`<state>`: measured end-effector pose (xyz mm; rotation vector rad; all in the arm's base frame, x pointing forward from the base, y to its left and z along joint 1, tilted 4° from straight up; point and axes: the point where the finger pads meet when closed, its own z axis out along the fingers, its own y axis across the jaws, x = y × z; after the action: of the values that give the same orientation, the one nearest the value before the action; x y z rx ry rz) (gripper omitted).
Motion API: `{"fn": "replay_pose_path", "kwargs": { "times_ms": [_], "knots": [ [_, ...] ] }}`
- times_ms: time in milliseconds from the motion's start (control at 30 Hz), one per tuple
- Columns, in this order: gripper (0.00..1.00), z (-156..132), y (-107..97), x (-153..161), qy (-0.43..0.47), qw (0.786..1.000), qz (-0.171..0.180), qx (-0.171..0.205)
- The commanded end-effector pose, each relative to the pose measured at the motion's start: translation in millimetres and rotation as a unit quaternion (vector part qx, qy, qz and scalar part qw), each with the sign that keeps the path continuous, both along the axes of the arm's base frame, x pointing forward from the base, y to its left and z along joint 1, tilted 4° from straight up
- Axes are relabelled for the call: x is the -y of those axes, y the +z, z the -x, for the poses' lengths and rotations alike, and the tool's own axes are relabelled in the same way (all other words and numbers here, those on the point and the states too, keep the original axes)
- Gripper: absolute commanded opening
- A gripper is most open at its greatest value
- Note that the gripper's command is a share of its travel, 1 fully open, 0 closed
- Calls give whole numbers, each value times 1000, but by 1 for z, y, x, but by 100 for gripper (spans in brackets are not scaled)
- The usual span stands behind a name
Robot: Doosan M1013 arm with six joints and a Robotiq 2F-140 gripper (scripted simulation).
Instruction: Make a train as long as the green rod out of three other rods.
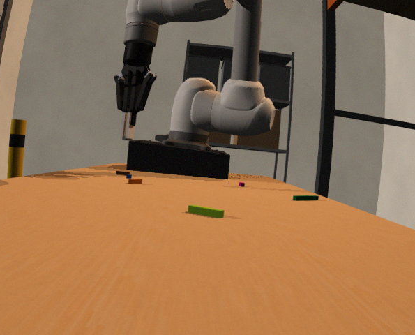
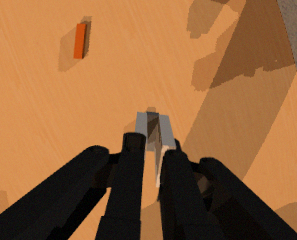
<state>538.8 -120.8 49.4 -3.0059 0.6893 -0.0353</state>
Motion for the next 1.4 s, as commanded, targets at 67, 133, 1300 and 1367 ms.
{"fn": "replay_pose_path", "kwargs": {
  "times_ms": [67, 133, 1300, 1367],
  "knots": [
    [12, 2, -11, -1, 1, 1000, -2, 1],
    [12, 2, -17, -2, 1, 1000, -2, 1],
    [12, -3, -89, -6, 1, 1000, -2, 1],
    [12, -3, -89, -6, 1, 1000, -2, 1]
  ]
}}
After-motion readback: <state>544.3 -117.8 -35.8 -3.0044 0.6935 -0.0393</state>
